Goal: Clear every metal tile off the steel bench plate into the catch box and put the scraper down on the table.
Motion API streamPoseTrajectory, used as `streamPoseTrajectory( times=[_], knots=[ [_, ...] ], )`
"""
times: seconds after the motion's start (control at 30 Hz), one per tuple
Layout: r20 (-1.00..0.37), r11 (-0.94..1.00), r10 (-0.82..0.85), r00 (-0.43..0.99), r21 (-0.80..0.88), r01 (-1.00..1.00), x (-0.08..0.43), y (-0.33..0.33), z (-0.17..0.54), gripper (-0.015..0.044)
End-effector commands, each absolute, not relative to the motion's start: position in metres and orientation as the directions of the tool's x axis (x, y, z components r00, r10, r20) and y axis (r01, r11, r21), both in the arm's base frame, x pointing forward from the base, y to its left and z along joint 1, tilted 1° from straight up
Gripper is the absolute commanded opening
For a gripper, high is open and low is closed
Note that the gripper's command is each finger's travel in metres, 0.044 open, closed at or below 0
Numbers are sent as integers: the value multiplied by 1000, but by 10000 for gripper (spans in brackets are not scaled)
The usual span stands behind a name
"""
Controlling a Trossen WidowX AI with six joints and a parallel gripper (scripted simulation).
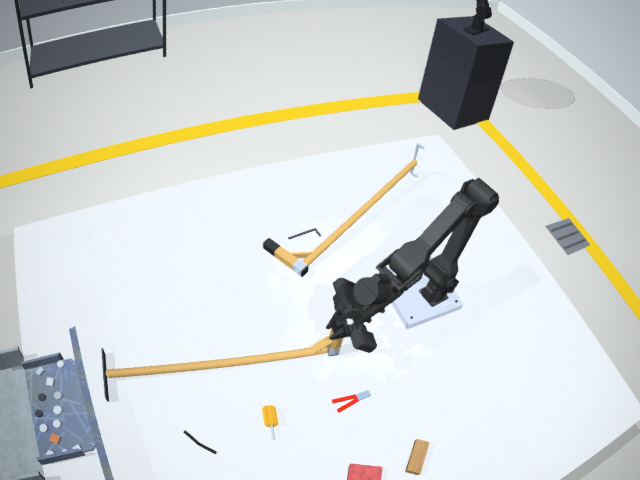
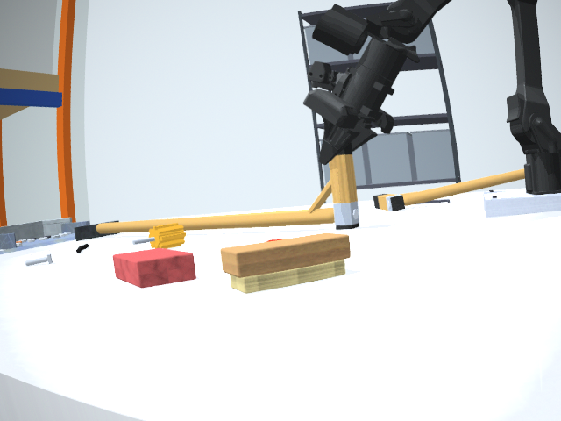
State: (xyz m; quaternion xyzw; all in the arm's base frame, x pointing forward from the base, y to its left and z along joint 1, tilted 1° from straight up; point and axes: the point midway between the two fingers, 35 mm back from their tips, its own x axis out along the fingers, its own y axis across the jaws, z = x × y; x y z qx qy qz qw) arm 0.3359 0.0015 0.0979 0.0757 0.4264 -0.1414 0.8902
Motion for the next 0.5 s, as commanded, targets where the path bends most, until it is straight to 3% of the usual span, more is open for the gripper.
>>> streamPoseTrajectory(
  times=[0.0,0.47],
  knots=[
    [-779,951,-180,601,18,308,338,6,100,0],
    [-779,960,-162,606,18,280,344,22,101,0]
  ],
)
